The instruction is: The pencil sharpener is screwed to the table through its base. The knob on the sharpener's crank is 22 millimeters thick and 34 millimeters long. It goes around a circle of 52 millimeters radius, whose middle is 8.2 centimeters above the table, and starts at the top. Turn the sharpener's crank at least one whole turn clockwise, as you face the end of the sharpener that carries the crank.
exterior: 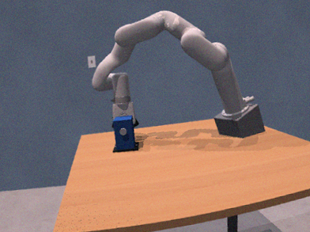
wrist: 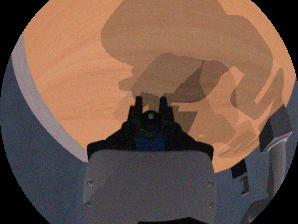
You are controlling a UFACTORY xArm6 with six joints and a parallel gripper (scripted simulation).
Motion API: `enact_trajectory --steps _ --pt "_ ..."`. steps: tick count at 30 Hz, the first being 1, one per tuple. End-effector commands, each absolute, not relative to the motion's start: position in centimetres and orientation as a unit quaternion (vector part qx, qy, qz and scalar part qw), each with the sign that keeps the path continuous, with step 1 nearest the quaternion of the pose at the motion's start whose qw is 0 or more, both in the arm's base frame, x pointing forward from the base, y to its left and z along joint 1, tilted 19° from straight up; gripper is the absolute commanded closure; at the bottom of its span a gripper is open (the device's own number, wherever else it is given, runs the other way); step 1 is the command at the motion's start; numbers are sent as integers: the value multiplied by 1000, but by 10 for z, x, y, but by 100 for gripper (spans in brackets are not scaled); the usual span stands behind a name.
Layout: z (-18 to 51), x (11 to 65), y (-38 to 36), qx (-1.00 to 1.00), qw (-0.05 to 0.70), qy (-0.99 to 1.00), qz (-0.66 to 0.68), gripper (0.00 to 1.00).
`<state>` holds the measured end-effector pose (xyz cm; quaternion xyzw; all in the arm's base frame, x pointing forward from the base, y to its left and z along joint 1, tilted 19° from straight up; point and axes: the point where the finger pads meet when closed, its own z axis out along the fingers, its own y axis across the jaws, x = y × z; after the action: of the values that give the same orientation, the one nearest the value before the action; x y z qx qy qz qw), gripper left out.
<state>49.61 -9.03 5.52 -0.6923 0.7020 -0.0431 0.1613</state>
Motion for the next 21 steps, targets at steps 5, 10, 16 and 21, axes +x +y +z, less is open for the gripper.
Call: enact_trajectory --steps 5,10,16,21 --pt "57 497 -91 -692 162 702 -44 100" --pt "56 496 -91 -692 162 702 -44 100" --pt "55 493 -91 -692 162 702 -44 100" --pt "55 490 -91 -692 162 702 -44 100"
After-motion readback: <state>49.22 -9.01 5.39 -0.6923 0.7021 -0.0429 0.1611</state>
